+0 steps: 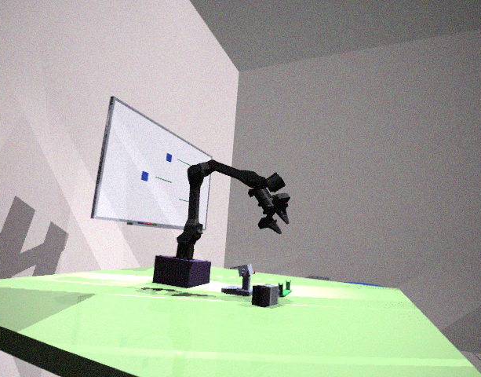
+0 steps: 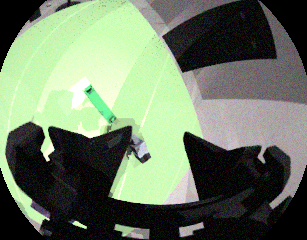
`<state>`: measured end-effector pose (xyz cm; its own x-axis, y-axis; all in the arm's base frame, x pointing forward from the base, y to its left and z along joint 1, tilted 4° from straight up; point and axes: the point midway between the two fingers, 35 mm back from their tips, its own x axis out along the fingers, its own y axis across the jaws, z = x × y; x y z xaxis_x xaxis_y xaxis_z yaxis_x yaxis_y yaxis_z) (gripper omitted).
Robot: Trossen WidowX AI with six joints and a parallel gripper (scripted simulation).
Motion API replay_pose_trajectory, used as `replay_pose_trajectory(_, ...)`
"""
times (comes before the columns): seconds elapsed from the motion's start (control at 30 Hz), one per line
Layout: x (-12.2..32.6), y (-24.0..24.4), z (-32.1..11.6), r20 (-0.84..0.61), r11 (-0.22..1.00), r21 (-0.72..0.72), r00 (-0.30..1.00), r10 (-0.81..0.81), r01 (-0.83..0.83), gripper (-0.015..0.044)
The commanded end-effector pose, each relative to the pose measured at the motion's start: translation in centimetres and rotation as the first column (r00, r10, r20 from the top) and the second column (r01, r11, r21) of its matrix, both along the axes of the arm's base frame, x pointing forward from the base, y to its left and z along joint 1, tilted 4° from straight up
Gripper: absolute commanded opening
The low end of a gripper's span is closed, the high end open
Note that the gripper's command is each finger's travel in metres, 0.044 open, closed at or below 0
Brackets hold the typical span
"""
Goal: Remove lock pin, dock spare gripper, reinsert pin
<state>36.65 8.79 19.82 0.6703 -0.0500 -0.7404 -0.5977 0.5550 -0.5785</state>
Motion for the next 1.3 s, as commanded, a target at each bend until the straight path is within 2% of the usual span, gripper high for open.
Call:
replay_pose_trajectory(0.0,-6.1,2.5,-5.2,-0.393,0.888,-0.071,0.831,0.394,-0.455,0.0300)
replay_pose_trajectory(0.13,-10.3,3.3,-6.8,-0.565,0.740,0.020,0.603,0.563,-0.672,0.0300)
replay_pose_trajectory(0.2,-11.6,3.5,-7.1,-0.599,0.692,0.059,0.529,0.601,-0.719,0.0300)
replay_pose_trajectory(0.63,-11.6,3.5,-7.3,-0.602,0.689,0.062,0.523,0.603,-0.722,0.0300)
replay_pose_trajectory(0.9,-11.5,3.7,-13.9,-0.602,0.689,0.063,0.523,0.603,-0.723,0.0300)
replay_pose_trajectory(1.27,-11.3,3.9,-15.1,-0.602,0.689,0.063,0.523,0.603,-0.723,0.0300)
